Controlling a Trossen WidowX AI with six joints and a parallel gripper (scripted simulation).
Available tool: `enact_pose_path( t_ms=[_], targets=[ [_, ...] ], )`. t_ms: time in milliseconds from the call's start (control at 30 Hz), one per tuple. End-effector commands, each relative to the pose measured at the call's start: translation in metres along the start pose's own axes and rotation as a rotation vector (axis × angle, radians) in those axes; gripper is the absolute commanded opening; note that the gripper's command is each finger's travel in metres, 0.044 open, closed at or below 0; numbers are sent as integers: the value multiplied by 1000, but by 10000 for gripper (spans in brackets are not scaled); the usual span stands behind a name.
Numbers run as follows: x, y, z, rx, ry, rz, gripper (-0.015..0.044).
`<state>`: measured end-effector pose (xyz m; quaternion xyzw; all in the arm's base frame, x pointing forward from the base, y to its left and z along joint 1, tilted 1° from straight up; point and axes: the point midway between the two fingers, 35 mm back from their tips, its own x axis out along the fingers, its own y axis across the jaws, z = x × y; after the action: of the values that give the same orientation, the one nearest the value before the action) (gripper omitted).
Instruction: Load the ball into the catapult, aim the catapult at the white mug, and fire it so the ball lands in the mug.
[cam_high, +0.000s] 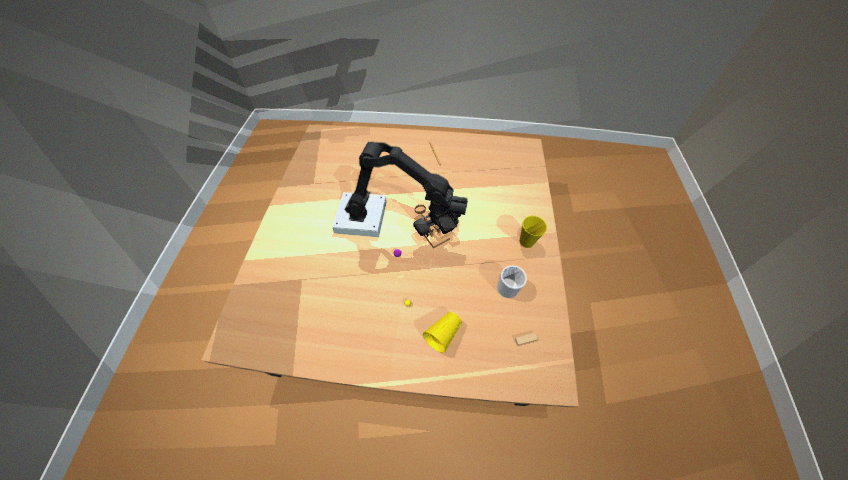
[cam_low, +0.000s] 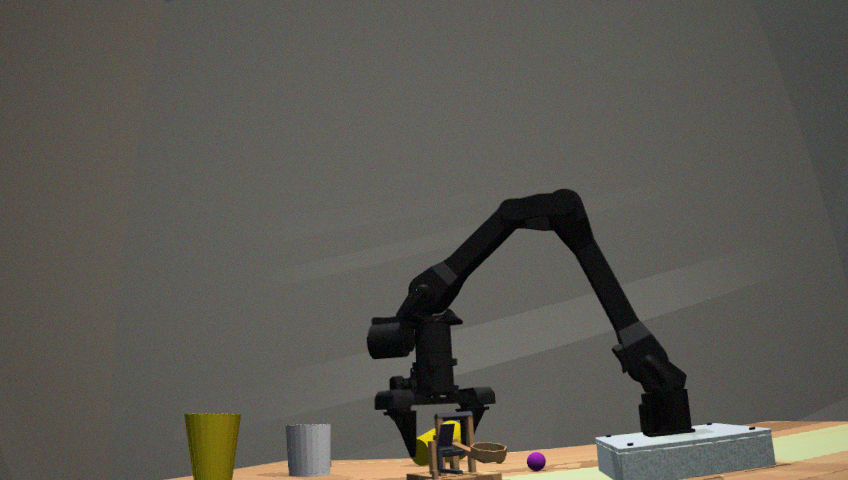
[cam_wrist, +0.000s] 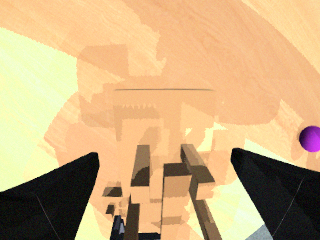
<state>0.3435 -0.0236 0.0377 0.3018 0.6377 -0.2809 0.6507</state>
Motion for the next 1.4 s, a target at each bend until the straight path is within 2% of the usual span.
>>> enact_pose_path(
  t_ms=[0, 233, 600, 800, 867, 933, 1133, 1367],
  targets=[
    [8, -1, -1, -1, 5, -2, 440],
    [15, -1, -2, -1, 5, -3, 440],
    [12, -1, -1, -1, 2, -2, 151],
    [12, -1, -1, -1, 2, -2, 111],
    [1, 0, 0, -1, 2, -2, 59],
    [-27, 0, 0, -1, 1, -3, 6],
    [-38, -2, 4, -22, 1, -3, 0],
    [-38, -20, 49, -246, -1, -5, 0]
  ],
)
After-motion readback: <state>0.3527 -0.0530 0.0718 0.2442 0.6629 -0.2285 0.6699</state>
